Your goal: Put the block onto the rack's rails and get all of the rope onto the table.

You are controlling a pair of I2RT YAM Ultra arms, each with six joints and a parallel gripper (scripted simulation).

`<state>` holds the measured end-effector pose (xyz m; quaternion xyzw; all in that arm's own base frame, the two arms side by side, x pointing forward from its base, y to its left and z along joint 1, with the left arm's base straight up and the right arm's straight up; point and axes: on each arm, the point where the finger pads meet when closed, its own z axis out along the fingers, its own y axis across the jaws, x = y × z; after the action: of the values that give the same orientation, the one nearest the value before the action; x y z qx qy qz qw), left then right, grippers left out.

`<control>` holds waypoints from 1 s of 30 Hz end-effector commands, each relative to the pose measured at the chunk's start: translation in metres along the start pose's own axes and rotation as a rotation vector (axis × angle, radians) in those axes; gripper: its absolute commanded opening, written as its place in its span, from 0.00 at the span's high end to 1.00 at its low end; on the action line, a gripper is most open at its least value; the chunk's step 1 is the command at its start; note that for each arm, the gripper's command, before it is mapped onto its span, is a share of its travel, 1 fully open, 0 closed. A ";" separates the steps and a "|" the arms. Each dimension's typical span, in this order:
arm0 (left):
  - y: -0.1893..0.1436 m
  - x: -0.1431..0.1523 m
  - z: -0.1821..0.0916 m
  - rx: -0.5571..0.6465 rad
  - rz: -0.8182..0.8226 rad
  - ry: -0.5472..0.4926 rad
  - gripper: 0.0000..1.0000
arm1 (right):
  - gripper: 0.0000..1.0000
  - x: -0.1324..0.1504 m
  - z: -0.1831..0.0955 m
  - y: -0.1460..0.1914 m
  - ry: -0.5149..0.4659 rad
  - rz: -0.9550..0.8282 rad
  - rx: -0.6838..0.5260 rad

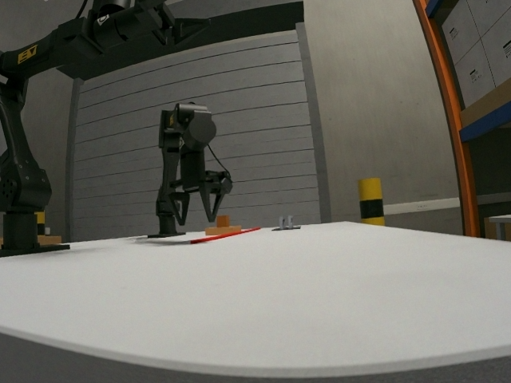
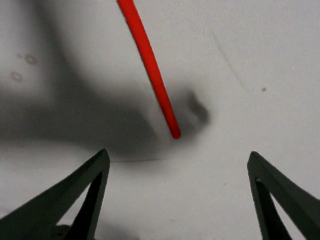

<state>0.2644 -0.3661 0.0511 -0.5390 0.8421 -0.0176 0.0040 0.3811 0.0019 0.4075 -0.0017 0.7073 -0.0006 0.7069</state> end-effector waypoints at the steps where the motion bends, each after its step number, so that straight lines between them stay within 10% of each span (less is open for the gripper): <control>1: 0.000 0.000 -0.029 0.019 -0.003 0.004 0.00 | 0.00 -0.008 -0.007 0.002 -0.019 -0.010 -0.011; 30: 0.007 0.000 -0.046 -0.016 0.004 -0.016 0.00 | 0.00 -0.008 -0.007 0.002 -0.019 -0.010 -0.011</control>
<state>0.2610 -0.3621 0.0922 -0.5386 0.8425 -0.0092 0.0036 0.3811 0.0019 0.4075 -0.0017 0.7073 -0.0006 0.7069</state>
